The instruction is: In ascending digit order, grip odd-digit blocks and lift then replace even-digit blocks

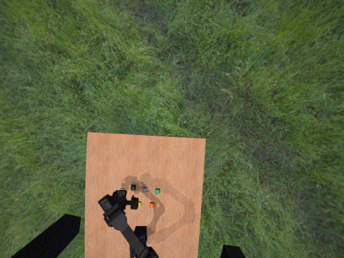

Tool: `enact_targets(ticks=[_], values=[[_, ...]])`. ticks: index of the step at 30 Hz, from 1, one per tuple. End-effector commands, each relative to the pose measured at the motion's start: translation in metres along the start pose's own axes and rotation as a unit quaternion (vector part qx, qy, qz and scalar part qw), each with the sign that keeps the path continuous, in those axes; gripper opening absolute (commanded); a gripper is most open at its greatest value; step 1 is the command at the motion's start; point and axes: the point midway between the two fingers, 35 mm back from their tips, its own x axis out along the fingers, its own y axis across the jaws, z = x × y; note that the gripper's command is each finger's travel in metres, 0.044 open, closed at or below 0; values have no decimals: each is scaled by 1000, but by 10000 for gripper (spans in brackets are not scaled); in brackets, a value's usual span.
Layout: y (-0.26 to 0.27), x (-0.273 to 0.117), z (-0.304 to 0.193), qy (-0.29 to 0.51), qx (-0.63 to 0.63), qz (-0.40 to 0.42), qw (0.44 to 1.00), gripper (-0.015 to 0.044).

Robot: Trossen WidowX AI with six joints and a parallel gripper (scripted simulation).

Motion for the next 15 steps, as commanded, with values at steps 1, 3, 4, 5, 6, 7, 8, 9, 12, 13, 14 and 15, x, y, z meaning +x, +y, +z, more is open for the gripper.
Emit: enact_targets(ticks=[1, 3, 4, 5, 6, 7, 8, 9, 12, 13, 14, 15], values=[[-3, 1, 1, 0, -3, -4, 1000, 400], [-3, 1, 1, 0, -3, -4, 1000, 400], [-3, 1, 1, 0, -3, -4, 1000, 400], [-3, 1, 1, 0, -3, -4, 1000, 400], [-3, 1, 1, 0, -3, -4, 1000, 400], [-3, 1, 1, 0, -3, -4, 1000, 400], [-3, 1, 1, 0, -3, -4, 1000, 400], [-3, 1, 1, 0, -3, -4, 1000, 400], [-3, 1, 1, 0, -3, -4, 1000, 400], [-3, 1, 1, 0, -3, -4, 1000, 400], [-6, 1, 1, 0, -3, -4, 1000, 400], [-13, 1, 1, 0, -3, -3, 1000, 400]])
